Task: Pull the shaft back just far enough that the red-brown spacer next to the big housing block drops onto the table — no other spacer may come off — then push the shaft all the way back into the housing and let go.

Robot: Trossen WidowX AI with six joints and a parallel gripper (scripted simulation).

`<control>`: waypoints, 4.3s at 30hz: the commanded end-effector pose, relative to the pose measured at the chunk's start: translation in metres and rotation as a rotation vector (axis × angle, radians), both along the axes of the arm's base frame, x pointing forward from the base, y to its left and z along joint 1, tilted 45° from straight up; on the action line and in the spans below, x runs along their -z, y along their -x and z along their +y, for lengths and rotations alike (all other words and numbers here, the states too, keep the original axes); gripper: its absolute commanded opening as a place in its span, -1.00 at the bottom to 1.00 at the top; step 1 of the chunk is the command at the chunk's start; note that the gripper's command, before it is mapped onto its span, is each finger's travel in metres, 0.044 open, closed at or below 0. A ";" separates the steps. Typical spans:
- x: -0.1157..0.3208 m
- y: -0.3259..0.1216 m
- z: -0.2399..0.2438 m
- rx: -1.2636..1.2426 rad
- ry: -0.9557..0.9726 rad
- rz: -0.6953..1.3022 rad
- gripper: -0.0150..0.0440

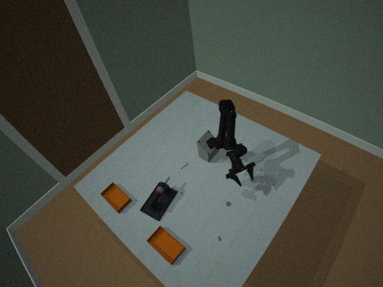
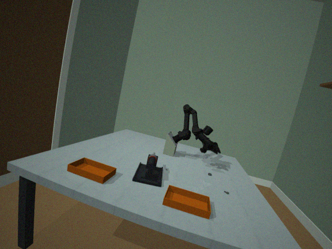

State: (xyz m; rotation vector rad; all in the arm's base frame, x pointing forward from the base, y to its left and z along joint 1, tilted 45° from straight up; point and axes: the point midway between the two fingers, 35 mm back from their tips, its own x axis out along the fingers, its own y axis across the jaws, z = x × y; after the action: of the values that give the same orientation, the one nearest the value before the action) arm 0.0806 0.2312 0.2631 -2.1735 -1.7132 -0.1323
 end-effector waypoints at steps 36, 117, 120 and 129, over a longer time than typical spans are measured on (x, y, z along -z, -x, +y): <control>0.228 -0.269 -0.132 0.313 -1.049 2.538 1.00; 0.318 -0.268 -0.234 -0.030 -2.102 3.071 1.00; 0.320 -0.270 -0.231 -0.029 -2.101 3.071 1.00; 0.326 -0.279 -0.221 -0.026 -2.101 3.072 1.00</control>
State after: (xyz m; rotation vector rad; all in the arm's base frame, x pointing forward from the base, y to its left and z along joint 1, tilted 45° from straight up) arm 0.3557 0.0067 -0.0598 -2.7676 -3.2722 -2.8687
